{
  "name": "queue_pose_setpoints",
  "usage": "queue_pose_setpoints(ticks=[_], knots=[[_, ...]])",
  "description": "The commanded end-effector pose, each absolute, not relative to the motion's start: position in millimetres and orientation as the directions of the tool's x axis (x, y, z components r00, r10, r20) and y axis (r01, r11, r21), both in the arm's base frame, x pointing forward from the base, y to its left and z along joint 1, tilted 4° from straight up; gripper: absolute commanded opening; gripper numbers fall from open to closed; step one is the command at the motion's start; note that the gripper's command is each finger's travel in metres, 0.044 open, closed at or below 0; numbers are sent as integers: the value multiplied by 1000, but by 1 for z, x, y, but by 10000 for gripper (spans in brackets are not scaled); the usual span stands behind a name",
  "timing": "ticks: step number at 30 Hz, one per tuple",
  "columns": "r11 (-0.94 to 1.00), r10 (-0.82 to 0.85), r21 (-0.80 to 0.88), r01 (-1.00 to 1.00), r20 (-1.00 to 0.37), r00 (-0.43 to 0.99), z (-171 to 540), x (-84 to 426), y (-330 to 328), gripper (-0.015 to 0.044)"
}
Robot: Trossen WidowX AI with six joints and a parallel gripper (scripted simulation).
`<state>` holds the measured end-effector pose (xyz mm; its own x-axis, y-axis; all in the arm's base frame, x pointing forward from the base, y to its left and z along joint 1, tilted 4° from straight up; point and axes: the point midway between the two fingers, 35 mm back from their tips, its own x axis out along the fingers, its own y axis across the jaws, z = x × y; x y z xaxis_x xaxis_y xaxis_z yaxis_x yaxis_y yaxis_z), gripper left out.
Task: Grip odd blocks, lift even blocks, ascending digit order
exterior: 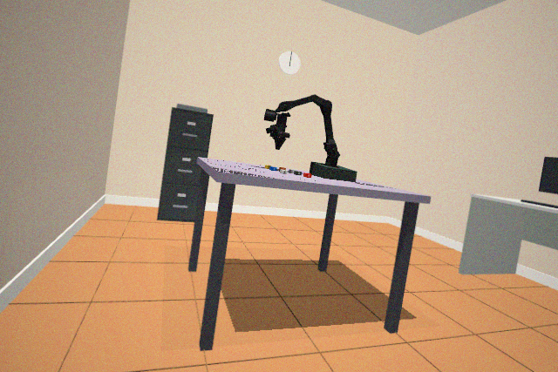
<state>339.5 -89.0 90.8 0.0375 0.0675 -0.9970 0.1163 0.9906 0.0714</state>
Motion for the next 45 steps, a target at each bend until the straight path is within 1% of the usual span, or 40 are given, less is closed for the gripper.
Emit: queue_pose_setpoints(ticks=[1, 6, 13, 15, 21, 23, 28, 31, 32, 45], knots=[[991, 67, 70, 111, -997, 36, 93, 339, -89, 120], [991, 67, 71, 111, -997, 36, 94, 333, -86, 120], [991, 70, 73, 112, -997, 29, 93, 263, -56, 120], [991, 70, 73, 112, -997, 28, 91, 250, -51, 120], [991, 70, 73, 112, -997, 28, 91, 248, -50, 120], [991, 70, 73, 112, -997, 28, 80, 250, -50, 172], [991, 71, 74, 112, -997, 28, 12, 251, -45, 304], [991, 71, 74, 112, -997, 28, 10, 250, -44, 382], [991, 71, 74, 112, -997, 28, 10, 250, -44, 400], [991, 71, 74, 112, -997, 28, -5, 251, -43, 400]])
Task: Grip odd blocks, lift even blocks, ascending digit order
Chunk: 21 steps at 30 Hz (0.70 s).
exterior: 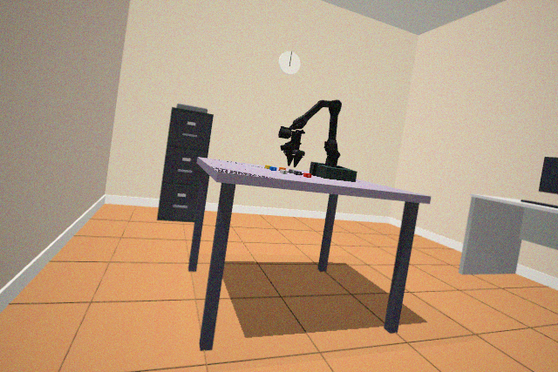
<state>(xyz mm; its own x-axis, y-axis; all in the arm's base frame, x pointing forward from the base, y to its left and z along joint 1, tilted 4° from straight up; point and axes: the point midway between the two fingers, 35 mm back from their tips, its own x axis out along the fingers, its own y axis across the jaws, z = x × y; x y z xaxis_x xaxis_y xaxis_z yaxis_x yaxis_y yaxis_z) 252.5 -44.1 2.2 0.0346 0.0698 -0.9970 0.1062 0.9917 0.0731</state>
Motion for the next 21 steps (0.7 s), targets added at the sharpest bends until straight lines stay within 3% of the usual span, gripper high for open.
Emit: queue_pose_setpoints(ticks=[1, 15, 21], knots=[[991, 71, 74, 112, -997, 28, -7, 251, -43, 400], [991, 71, 74, 112, -997, 28, -26, 251, -42, 400], [991, 71, 74, 112, -997, 28, -26, 251, -42, 242]])
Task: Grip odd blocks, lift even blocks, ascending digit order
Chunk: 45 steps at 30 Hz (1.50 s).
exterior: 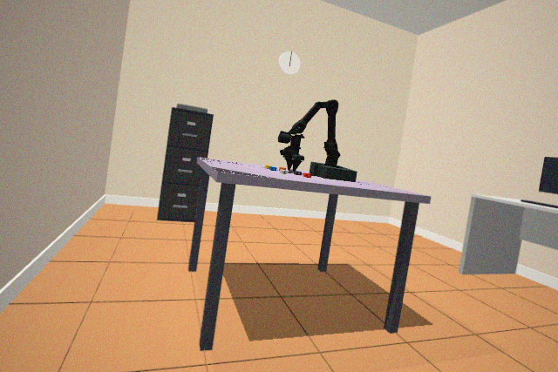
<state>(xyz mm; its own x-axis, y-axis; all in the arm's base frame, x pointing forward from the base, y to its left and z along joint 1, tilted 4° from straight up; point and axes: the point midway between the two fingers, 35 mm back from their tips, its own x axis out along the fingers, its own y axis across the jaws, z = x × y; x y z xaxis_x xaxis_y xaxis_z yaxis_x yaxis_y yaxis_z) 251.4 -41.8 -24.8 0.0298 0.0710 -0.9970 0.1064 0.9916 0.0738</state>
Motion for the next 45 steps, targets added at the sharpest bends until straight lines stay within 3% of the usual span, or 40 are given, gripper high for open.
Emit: queue_pose_setpoints(ticks=[1, 5, 45], knots=[[991, 71, 74, 112, -997, 28, -26, 251, -42, 216], [991, 71, 74, 112, -997, 28, -26, 251, -42, 120], [991, 71, 74, 112, -997, 28, -12, 251, -43, 120]])
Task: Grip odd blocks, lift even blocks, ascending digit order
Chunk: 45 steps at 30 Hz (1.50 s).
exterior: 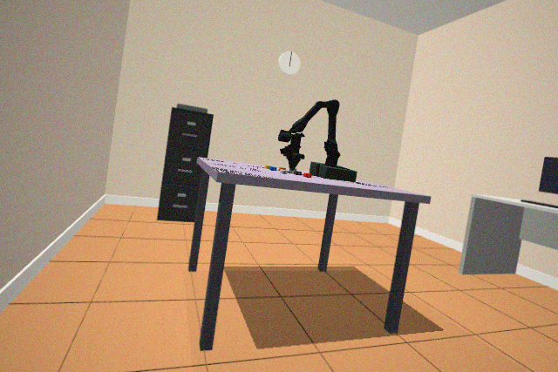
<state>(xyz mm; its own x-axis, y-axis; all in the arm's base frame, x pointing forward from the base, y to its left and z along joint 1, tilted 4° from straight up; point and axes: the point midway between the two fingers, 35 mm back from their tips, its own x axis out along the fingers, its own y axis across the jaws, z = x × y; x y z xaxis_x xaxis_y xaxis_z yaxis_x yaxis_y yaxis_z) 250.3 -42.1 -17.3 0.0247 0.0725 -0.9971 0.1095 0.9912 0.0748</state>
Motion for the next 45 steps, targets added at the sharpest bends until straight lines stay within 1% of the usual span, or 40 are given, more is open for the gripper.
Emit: queue_pose_setpoints(ticks=[1, 38, 45], knots=[[991, 71, 74, 112, -997, 28, -12, 251, -43, 120], [991, 71, 74, 112, -997, 28, -26, 251, -42, 120], [991, 71, 74, 112, -997, 28, -26, 251, -42, 304]])
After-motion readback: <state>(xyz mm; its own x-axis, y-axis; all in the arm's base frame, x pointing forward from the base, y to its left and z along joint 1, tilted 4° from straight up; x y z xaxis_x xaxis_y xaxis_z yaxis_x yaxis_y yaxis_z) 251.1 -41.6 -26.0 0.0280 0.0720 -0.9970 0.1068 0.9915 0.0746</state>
